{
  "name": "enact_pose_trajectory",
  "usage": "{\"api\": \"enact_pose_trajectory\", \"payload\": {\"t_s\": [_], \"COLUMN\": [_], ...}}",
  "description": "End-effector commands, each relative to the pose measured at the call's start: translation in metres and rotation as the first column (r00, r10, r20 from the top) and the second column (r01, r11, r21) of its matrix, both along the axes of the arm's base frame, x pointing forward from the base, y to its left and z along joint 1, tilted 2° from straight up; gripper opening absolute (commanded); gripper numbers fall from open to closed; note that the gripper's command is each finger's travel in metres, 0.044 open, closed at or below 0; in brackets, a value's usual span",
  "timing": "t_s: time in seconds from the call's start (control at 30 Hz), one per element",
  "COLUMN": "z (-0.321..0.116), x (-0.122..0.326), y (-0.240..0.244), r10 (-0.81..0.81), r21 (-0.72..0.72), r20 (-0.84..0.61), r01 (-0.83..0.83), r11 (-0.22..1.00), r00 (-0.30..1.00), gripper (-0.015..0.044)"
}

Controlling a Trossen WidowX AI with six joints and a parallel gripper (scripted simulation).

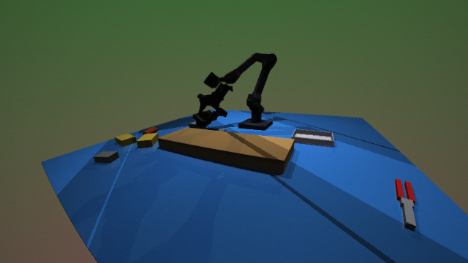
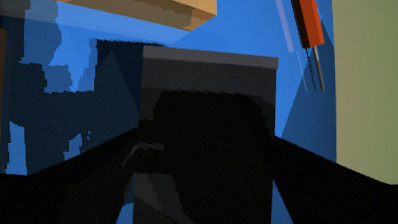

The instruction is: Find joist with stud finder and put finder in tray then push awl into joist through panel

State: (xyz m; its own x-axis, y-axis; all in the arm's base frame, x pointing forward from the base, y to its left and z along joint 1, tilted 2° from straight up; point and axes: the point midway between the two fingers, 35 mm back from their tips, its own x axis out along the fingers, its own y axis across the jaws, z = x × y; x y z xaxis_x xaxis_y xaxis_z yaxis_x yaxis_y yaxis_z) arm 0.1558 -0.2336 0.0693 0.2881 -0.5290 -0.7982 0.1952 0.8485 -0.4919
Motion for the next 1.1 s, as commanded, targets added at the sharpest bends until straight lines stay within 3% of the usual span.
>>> {"api": "enact_pose_trajectory", "payload": {"t_s": [0.0, 1.07], "z": [0.003, -0.0022], "x": [0.0006, 0.003], "y": [-0.0011, 0.0015], "r10": [-0.008, -0.003], "r21": [-0.034, -0.245], "r20": [0.006, -0.051], "r01": [0.008, -0.009], "r11": [0.999, 0.969], "r00": [1.0, 0.999], "gripper": [0.0, 0.0]}}
